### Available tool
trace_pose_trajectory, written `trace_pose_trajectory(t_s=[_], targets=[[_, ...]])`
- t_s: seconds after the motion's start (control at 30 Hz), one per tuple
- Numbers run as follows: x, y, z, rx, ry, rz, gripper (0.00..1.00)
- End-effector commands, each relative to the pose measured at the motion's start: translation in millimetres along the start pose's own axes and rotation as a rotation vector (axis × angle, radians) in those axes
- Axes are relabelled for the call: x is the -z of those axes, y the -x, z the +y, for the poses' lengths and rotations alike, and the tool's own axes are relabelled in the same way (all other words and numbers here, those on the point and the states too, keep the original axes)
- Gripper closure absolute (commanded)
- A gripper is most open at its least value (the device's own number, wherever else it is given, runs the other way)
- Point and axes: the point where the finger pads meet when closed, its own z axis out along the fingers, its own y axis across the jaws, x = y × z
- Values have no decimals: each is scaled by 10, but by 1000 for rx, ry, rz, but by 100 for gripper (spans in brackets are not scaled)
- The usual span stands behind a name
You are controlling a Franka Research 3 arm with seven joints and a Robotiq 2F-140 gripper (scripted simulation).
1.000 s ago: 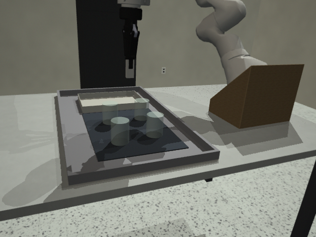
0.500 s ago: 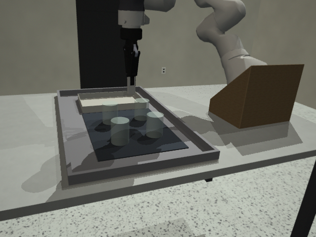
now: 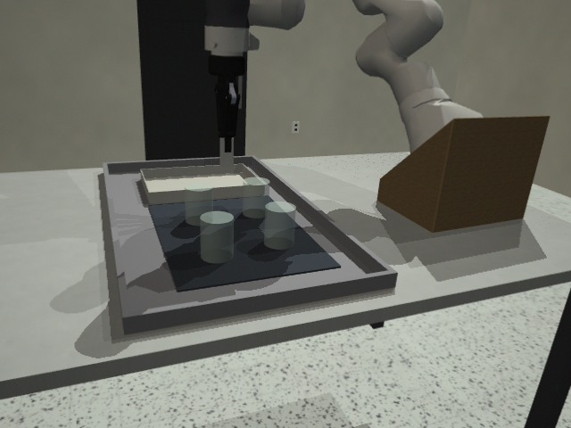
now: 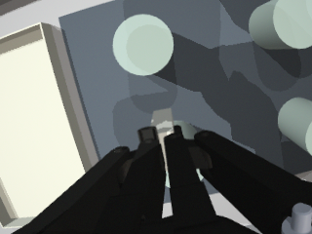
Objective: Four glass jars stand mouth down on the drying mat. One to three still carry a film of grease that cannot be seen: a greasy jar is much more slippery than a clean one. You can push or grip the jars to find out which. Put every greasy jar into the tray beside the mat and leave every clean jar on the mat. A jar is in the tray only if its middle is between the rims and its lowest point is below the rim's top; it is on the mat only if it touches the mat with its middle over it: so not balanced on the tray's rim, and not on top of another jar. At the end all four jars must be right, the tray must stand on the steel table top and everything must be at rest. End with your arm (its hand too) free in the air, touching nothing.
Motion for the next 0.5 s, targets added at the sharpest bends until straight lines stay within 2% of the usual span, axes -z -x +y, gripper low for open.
trace_pose_trajectory(t_s=[0.0, 0.33, 0.47], targets=[[-118, 22, 30, 26, 6, -11, 100], [-595, 27, 33, 26, 6, -11, 100], [-595, 27, 33, 26, 6, -11, 100]])
